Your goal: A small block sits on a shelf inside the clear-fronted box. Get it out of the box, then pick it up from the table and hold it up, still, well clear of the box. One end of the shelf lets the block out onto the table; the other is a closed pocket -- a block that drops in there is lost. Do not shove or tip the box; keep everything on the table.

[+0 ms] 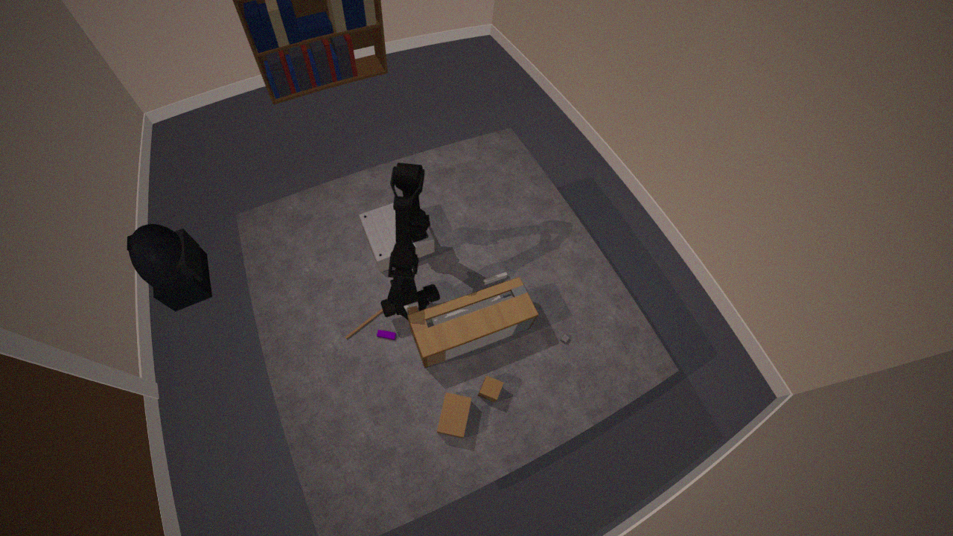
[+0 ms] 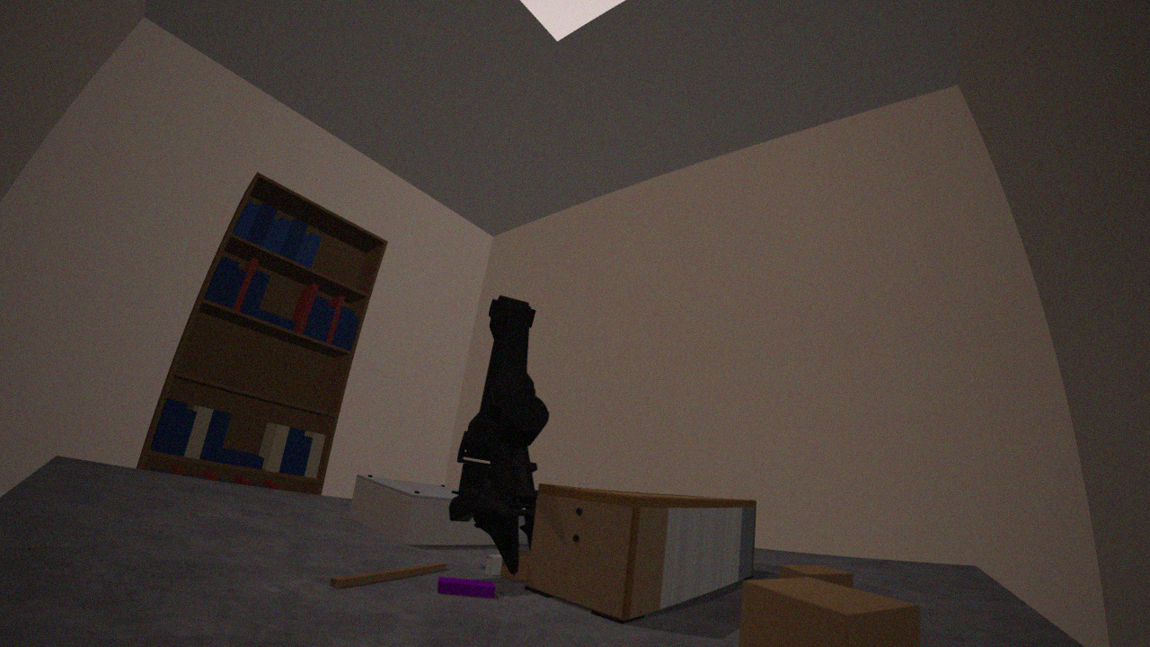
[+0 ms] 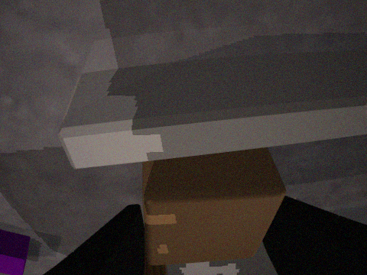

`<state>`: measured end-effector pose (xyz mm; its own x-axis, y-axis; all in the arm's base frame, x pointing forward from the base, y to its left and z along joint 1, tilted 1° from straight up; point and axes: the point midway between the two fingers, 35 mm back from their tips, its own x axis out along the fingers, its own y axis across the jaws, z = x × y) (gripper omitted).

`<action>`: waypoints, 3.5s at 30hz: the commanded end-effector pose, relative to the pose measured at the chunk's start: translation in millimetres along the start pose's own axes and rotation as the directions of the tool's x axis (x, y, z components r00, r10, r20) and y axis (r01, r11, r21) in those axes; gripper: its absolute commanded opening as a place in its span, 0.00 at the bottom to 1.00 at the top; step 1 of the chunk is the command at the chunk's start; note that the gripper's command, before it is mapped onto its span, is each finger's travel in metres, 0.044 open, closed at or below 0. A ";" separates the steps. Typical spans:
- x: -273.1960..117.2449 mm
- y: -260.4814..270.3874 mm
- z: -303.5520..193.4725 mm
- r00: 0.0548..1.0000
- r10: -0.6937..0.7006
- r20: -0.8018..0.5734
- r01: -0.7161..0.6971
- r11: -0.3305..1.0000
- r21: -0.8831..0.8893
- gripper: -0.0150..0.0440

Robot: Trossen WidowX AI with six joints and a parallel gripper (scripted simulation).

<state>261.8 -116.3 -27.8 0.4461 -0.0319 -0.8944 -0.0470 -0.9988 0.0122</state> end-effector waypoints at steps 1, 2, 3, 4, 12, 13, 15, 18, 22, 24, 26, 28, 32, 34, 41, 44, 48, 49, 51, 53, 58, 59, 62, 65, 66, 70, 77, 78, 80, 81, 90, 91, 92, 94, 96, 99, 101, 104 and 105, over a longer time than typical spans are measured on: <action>1.6 -1.2 3.1 1.000 -0.004 0.007 0.004 1.000 0.001 0.43; 1.6 -1.2 3.1 1.000 -0.004 0.007 0.004 1.000 0.001 0.41; 1.6 -1.2 3.1 1.000 -0.004 0.007 0.004 1.000 0.001 0.40; 1.6 -1.2 3.1 1.000 -0.004 0.007 0.004 1.000 0.001 0.39; -22.6 1.4 -13.2 1.000 0.005 -0.002 -0.005 1.000 -0.021 0.25; -26.8 1.5 -15.2 1.000 0.004 -0.001 -0.004 1.000 -0.018 0.25; -35.6 1.4 -18.9 1.000 0.003 -0.001 -0.003 1.000 -0.012 0.25; -49.4 0.8 -23.7 1.000 0.000 0.000 0.000 1.000 -0.004 0.25; -56.3 0.3 -25.8 1.000 -0.001 0.000 0.001 1.000 0.000 0.25; -56.3 0.3 -25.8 1.000 -0.001 0.000 0.001 1.000 0.000 0.25; -57.1 0.5 -26.0 1.000 0.001 0.000 -0.001 1.000 0.003 0.25; -63.1 2.2 -27.9 1.000 0.015 -0.002 -0.015 0.999 0.030 0.25; -81.9 6.6 -32.6 0.998 0.056 -0.008 -0.055 0.992 0.109 0.25; -91.6 8.5 -34.4 0.997 0.077 -0.011 -0.075 0.986 0.149 0.25; -126.7 13.4 -37.5 0.988 0.150 -0.022 -0.137 0.947 0.289 0.25; -142.2 14.6 -37.3 0.983 0.181 -0.026 -0.161 0.924 0.348 0.25; -159.4 15.4 -35.8 0.976 0.214 -0.030 -0.183 0.892 0.412 0.25; -160.3 15.4 -35.7 0.976 0.216 -0.031 -0.184 0.891 0.415 0.25; -160.3 15.4 -35.7 0.976 0.216 -0.031 -0.184 0.891 0.415 0.25; -160.3 15.4 -35.7 0.976 0.216 -0.031 -0.184 0.891 0.415 0.25; -160.3 15.4 -35.7 0.976 0.216 -0.031 -0.184 0.891 0.415 0.25; -160.3 15.4 -35.7 0.976 0.216 -0.031 -0.184 0.891 0.415 0.25; -160.3 15.4 -35.7 0.976 0.216 -0.031 -0.184 0.891 0.415 0.25; -160.3 15.4 -35.7 0.976 0.216 -0.031 -0.184 0.891 0.415 0.25; -160.3 15.4 -35.7 0.976 0.216 -0.031 -0.184 0.891 0.415 0.25; -160.3 15.4 -35.7 0.976 0.216 -0.031 -0.184 0.891 0.415 0.25; -160.3 15.4 -35.7 0.976 0.216 -0.031 -0.184 0.891 0.415 0.25; -160.3 15.4 -35.7 0.976 0.216 -0.031 -0.184 0.891 0.415 0.25; -160.3 15.4 -35.7 0.976 0.216 -0.031 -0.184 0.891 0.415 0.25; -160.3 15.4 -35.7 0.976 0.216 -0.031 -0.184 0.891 0.415 0.25; -160.3 15.4 -35.7 0.976 0.216 -0.031 -0.184 0.891 0.415 0.25; -160.3 15.4 -35.7 0.976 0.216 -0.031 -0.184 0.891 0.415 0.25; -160.3 15.4 -35.7 0.976 0.216 -0.031 -0.184 0.891 0.415 0.25; -160.3 15.4 -35.7 0.976 0.216 -0.031 -0.184 0.891 0.415 0.25; -160.3 15.4 -35.7 0.976 0.216 -0.031 -0.184 0.891 0.415 0.25; -160.3 15.4 -35.7 0.976 0.216 -0.031 -0.184 0.891 0.415 0.25; -160.3 15.4 -35.7 0.976 0.216 -0.031 -0.184 0.891 0.415 0.25; -160.3 15.4 -35.7 0.976 0.216 -0.031 -0.184 0.891 0.415 0.25; -160.3 15.4 -35.7 0.976 0.216 -0.031 -0.184 0.891 0.415 0.25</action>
<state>220.7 -126.5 128.0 0.4466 -0.2388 -0.8623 -0.4892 -0.8721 -0.0119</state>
